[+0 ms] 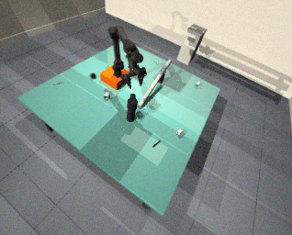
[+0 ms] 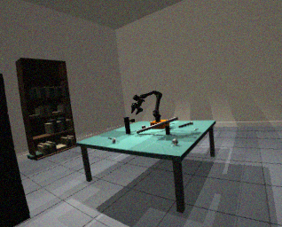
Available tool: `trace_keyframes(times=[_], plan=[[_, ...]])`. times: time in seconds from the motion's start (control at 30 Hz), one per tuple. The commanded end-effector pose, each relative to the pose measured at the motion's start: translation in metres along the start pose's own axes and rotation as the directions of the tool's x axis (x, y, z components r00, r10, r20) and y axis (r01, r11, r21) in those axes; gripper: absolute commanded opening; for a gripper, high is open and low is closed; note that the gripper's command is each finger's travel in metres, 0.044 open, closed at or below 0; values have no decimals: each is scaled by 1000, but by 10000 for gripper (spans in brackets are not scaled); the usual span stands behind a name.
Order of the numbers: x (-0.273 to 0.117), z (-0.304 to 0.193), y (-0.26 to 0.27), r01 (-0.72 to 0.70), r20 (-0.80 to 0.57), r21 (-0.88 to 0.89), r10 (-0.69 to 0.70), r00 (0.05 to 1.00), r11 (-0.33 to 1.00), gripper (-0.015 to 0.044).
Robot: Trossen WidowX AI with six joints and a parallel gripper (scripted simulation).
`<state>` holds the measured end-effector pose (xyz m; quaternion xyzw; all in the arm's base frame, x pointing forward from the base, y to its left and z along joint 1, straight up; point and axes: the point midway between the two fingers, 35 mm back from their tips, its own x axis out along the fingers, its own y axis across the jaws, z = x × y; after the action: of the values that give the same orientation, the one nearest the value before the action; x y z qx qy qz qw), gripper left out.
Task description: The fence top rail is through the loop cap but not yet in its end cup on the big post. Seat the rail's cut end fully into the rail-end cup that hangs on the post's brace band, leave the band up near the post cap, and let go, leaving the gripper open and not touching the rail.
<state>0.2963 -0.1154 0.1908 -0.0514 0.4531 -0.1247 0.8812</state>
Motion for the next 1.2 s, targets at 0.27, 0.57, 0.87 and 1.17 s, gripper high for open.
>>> trace_keyframes(times=[0.27,0.57,0.87,1.17], plan=[[-39,3,145,-329,-84,-115,320,944,938,440],[-28,4,126,-350,-131,-343,325,937,872,440],[-3,2,72,-380,-217,-803,370,904,459,440],[13,-7,19,-253,-238,-967,447,862,-28,440]])
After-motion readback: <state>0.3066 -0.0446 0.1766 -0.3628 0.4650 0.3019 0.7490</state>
